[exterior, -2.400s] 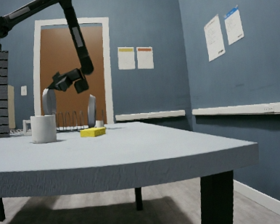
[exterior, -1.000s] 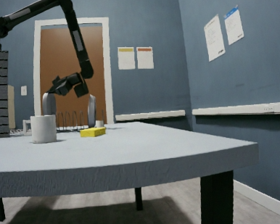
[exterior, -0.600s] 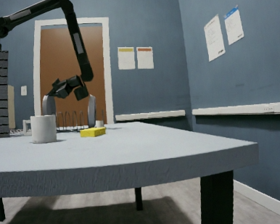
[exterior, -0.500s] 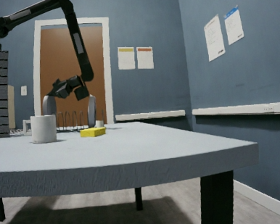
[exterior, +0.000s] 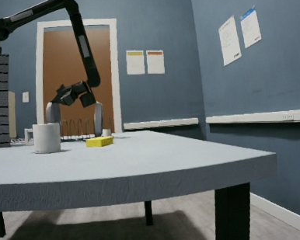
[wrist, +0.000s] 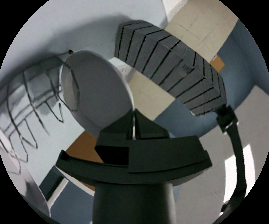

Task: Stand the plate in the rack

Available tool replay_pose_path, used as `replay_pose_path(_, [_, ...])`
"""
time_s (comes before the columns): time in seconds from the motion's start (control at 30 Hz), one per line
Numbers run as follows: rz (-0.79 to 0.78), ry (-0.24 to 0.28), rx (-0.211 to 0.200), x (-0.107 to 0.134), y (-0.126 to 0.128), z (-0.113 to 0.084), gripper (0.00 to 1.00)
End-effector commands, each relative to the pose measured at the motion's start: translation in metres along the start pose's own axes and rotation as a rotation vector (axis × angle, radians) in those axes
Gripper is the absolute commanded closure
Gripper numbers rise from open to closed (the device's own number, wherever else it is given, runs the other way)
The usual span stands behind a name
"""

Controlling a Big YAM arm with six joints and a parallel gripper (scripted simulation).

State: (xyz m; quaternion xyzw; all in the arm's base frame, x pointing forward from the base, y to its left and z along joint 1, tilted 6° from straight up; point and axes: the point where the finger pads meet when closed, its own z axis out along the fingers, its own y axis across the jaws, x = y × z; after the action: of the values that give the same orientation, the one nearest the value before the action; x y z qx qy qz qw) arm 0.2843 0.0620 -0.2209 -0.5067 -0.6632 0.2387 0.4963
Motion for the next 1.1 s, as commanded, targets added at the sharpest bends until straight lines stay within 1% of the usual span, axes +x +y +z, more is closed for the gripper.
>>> replay_pose_path(0.0, [-0.007,0.012,0.005,-0.005,0.001,0.003,1.00])
replay_pose_path(0.07, [-0.009,0.009,-0.003,-0.005,0.002,0.000,1.00])
replay_pose_path(0.6, [-0.007,0.012,0.000,-0.015,0.017,0.008,1.00])
replay_pose_path(0.63, [-0.014,0.001,-0.018,-0.010,0.015,-0.005,1.00])
replay_pose_path(0.7, [-0.007,0.011,0.006,-0.016,0.019,0.010,1.00])
replay_pose_path(0.87, [-0.006,0.012,0.002,-0.018,0.022,0.011,1.00])
replay_pose_path(0.93, [-0.008,0.007,-0.008,-0.017,0.022,0.006,1.00])
replay_pose_path(1.07, [-0.007,0.007,-0.007,-0.017,0.022,0.006,1.00])
